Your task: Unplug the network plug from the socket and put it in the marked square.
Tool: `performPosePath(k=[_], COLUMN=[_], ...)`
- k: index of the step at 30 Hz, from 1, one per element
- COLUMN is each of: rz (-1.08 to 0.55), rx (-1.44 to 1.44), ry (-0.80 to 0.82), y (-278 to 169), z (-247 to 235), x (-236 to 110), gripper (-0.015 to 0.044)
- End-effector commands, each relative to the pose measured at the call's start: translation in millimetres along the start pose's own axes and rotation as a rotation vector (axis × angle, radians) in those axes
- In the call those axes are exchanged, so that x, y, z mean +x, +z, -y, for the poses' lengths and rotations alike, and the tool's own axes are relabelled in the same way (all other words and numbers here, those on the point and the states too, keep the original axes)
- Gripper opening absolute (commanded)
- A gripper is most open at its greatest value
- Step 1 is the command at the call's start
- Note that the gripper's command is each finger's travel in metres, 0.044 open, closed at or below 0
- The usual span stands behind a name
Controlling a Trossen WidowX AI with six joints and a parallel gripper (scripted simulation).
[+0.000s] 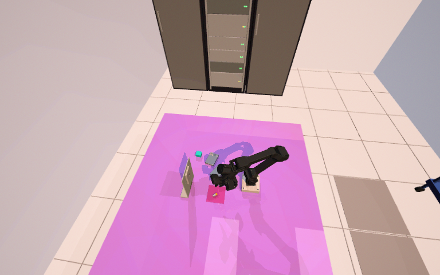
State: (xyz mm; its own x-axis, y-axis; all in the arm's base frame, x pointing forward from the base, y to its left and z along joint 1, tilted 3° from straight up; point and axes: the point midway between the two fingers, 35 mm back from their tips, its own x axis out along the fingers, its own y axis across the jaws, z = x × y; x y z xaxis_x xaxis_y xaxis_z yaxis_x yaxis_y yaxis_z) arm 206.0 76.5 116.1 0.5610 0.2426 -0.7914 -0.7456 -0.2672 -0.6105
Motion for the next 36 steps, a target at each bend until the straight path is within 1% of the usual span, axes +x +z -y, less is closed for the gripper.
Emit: performPosePath(k=[1,6,7,9,36], rz=[0.003,0.003,0.000,0.000,0.002], rx=[-0.007,-0.006,0.000,0.000,-0.005], ry=[-0.010,-0.009,0.000,0.000,-0.007], y=[1,1,0,0,0], z=[4,7,3,6,53], x=[-7,-14,-9,-12,-76], gripper=[0.0156,0.0156,0.0156,0.0156,0.0156])
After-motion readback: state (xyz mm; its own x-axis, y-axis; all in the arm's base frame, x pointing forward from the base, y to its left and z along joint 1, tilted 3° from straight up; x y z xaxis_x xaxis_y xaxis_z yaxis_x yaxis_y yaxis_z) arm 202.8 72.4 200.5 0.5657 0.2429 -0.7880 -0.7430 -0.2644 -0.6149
